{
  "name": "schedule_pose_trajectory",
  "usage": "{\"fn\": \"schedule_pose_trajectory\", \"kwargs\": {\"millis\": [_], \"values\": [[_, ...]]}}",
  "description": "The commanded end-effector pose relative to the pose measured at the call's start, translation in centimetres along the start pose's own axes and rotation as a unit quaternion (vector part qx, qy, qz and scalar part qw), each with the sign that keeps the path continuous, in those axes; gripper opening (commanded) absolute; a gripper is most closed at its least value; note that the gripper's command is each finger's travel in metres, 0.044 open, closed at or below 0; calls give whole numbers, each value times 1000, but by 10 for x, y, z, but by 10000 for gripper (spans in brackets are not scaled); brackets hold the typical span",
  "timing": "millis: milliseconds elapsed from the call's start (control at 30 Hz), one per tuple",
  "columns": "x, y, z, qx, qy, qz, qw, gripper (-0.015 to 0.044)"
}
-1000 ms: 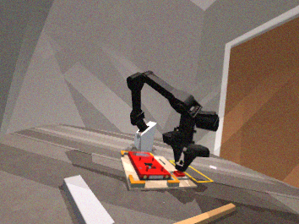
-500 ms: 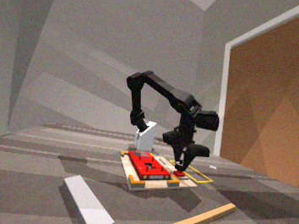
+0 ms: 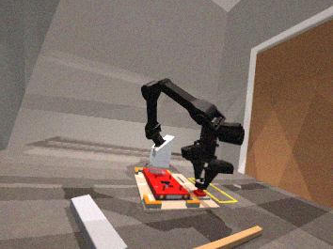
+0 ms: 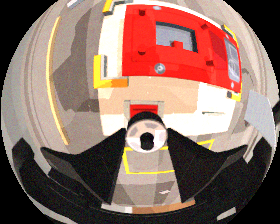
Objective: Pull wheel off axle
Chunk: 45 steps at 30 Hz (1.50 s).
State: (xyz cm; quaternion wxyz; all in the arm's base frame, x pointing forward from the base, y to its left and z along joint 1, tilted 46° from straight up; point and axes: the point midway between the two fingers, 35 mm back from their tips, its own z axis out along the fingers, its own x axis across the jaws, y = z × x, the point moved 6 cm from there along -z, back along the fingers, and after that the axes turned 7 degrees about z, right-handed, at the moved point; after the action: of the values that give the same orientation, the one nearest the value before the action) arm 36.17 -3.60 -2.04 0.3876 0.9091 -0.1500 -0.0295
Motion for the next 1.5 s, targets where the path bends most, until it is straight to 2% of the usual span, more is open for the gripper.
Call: {"fn": "schedule_pose_trajectory", "kwargs": {"millis": [0, 1467], "values": [[-1, -1, -5, 1, 1, -2, 1000, 0], [-2, -1, -19, 1, 4, -3, 1000, 0]]}}
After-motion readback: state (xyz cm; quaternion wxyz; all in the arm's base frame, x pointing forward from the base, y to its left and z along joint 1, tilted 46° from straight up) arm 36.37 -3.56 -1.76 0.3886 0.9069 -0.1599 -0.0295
